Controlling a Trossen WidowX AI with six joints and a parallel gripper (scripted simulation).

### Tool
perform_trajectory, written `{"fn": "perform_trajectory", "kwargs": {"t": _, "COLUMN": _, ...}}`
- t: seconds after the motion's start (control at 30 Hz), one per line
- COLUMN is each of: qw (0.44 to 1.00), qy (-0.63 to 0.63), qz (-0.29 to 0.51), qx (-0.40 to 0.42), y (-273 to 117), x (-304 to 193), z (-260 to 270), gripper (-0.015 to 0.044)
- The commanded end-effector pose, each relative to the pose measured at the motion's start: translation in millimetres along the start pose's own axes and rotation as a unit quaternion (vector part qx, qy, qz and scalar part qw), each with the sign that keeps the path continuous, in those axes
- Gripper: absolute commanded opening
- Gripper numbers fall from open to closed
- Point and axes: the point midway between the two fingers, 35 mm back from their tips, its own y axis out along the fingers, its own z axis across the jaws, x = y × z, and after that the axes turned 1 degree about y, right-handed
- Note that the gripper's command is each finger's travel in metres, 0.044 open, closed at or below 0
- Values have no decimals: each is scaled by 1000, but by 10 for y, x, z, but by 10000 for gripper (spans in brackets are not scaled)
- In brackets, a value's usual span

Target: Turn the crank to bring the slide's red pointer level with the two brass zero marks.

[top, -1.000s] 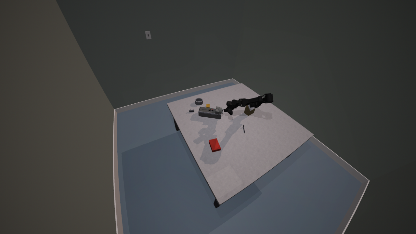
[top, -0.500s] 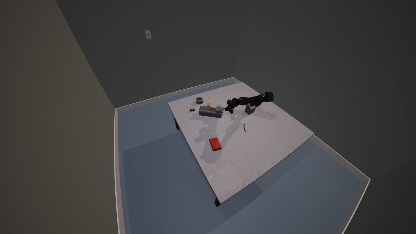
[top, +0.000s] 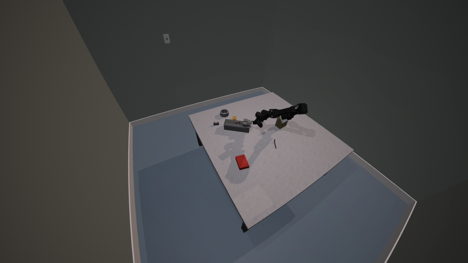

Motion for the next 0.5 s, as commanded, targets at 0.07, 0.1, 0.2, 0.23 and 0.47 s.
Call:
{"fn": "perform_trajectory", "kwargs": {"t": 0.07, "qw": 1000, "qy": 6, "qz": -3, "qx": -12, "y": -3, "x": -1, "z": -97, "gripper": 0}}
{"fn": "perform_trajectory", "kwargs": {"t": 0.1, "qw": 1000, "qy": 6, "qz": -3, "qx": -12, "y": -2, "x": -1, "z": -99, "gripper": 0}}
{"fn": "perform_trajectory", "kwargs": {"t": 0.2, "qw": 1000, "qy": 6, "qz": -3, "qx": -12, "y": -1, "x": -3, "z": -105, "gripper": 0}}
{"fn": "perform_trajectory", "kwargs": {"t": 0.23, "qw": 1000, "qy": 6, "qz": -3, "qx": -12, "y": 0, "x": -3, "z": -107, "gripper": 0}}
{"fn": "perform_trajectory", "kwargs": {"t": 0.47, "qw": 1000, "qy": 6, "qz": -3, "qx": -12, "y": 4, "x": -7, "z": -120, "gripper": 0}}
